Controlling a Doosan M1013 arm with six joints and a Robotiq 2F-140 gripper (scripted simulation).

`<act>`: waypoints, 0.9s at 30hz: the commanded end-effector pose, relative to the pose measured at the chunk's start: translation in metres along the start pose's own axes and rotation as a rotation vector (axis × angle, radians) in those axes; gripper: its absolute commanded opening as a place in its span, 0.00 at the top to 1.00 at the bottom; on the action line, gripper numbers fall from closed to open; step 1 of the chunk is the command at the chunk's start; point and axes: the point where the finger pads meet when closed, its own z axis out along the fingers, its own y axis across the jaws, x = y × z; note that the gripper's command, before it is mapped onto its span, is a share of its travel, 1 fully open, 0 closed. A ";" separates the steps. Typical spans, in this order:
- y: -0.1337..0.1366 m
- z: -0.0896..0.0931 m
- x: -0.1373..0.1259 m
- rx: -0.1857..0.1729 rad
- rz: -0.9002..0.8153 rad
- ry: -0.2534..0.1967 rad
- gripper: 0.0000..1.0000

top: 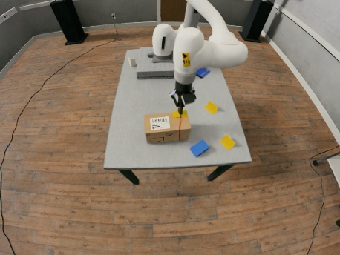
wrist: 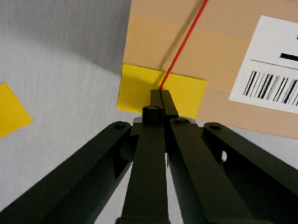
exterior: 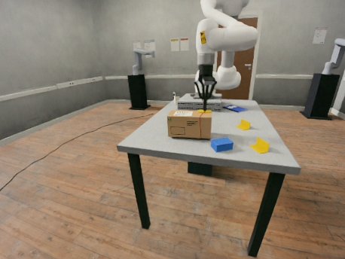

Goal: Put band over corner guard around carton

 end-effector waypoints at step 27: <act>0.000 -0.001 0.000 0.000 0.000 0.001 0.82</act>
